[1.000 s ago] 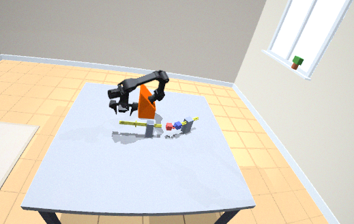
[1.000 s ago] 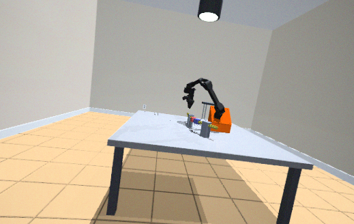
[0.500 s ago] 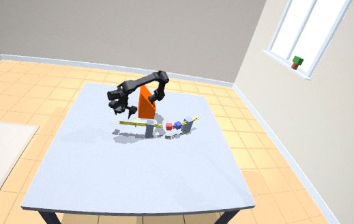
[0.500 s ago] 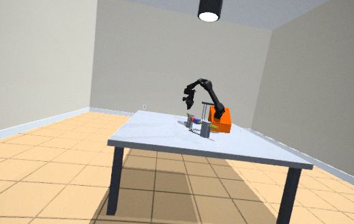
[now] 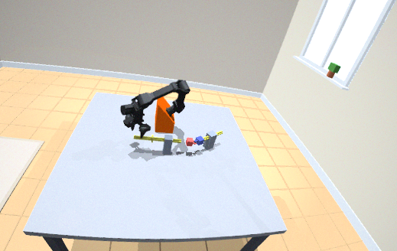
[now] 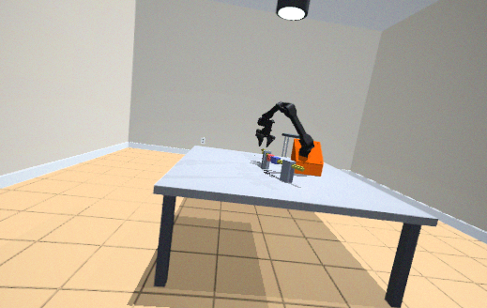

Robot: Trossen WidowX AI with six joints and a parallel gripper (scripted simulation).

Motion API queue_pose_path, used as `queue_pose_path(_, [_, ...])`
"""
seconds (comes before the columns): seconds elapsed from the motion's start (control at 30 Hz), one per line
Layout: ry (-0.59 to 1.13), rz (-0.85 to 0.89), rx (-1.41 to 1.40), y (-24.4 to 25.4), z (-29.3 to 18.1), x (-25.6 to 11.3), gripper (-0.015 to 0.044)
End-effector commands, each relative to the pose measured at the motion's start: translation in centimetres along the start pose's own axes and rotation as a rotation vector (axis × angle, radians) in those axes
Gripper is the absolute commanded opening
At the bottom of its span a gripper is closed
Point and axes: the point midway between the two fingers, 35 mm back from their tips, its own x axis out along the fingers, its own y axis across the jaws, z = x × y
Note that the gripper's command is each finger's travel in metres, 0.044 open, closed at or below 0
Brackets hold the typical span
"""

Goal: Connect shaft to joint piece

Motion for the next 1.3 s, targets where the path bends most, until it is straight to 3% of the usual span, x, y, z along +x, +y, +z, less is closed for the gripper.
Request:
queue_pose_path(0.0, [-0.007, 0.016, 0.157, 0.0, -0.2, 0.8, 0.0440])
queue_pose_path(0.57, [-0.017, 0.072, 0.713, -0.3, -0.8, 3.1, 0.0440])
queue_pose_path(1.27, [-0.017, 0.073, 0.718, -0.1, -0.7, 5.3, 0.0440])
